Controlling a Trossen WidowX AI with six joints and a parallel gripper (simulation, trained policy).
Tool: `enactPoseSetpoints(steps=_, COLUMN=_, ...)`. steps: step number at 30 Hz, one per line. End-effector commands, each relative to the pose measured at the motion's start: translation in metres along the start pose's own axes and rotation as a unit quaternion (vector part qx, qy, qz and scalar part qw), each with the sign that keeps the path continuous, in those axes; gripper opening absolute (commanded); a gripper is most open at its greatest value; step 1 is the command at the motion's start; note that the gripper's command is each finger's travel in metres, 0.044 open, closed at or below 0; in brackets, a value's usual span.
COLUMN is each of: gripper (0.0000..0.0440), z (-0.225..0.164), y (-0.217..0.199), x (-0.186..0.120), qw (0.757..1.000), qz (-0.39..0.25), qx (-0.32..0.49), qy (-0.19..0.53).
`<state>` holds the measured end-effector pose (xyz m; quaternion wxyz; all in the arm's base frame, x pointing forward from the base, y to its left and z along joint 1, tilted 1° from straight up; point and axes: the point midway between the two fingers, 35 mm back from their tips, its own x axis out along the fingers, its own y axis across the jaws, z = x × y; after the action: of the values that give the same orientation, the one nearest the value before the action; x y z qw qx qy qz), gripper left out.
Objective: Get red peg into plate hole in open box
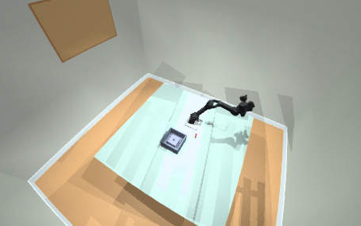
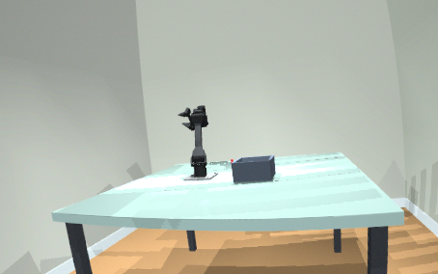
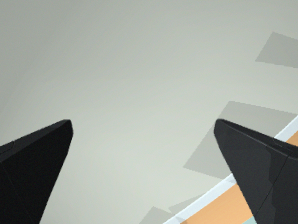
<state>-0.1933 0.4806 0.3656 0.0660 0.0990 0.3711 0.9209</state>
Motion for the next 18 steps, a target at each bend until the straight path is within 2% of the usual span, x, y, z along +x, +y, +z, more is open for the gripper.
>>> enactPoseSetpoints(steps=1, gripper=0.0440, z=0.012, y=-0.008, x=-0.019, qw=0.999, qz=-0.034, qx=0.019, qy=-0.035)
enactPoseSetpoints(steps=9, gripper=0.0440, z=0.036, y=-0.033, x=-0.076, qw=0.982, qz=-0.126, qx=0.079, qy=-0.121)
enactPoseSetpoints(steps=18, gripper=0.0440, z=0.046, y=-0.054, x=-0.146, qw=0.939, qz=-0.228, qx=0.147, qy=-0.210)
